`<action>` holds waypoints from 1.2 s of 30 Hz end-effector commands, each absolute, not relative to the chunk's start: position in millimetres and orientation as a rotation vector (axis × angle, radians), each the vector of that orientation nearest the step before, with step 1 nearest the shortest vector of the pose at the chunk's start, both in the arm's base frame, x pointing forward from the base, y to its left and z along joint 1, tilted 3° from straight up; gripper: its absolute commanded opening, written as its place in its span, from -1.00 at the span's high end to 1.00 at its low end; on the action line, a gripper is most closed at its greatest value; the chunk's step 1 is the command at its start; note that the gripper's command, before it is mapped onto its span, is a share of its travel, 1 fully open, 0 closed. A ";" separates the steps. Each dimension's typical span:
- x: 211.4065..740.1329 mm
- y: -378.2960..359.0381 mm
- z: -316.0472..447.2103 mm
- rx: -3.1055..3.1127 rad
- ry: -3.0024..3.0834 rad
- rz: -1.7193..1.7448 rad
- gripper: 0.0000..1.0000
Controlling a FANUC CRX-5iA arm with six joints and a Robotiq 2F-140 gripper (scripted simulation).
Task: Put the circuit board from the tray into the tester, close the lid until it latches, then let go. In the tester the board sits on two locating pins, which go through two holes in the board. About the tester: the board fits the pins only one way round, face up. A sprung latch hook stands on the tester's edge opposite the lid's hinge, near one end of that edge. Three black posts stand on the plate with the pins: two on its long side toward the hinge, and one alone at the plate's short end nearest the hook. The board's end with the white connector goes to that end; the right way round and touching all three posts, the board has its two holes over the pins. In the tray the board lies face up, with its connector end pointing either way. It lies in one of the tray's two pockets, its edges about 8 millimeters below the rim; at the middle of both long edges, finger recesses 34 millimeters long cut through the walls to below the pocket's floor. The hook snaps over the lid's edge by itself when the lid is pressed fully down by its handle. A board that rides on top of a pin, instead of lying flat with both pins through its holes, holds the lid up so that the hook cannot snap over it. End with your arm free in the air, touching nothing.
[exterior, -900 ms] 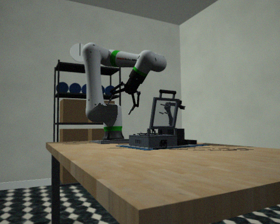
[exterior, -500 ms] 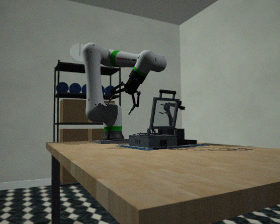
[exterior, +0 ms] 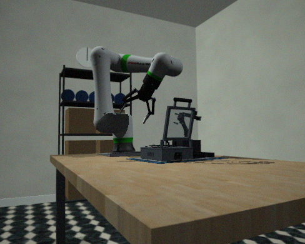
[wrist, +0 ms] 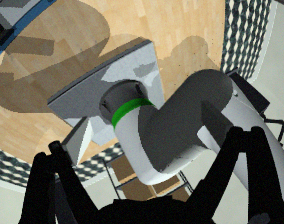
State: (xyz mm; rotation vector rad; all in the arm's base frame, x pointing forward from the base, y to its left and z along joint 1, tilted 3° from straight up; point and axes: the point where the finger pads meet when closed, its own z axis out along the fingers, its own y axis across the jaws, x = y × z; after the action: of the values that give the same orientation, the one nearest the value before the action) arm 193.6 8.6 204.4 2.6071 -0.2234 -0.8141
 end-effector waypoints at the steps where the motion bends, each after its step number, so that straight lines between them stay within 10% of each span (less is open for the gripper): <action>1: 213.0 24.2 206.1 2.692 -0.014 -0.804 -1.00; 36: 332.3 147.7 244.2 2.652 1.587 -0.448 -1.00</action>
State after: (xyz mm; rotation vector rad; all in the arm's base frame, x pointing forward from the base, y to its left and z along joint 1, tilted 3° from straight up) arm 319.4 132.5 238.0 2.7142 1.3986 -0.5019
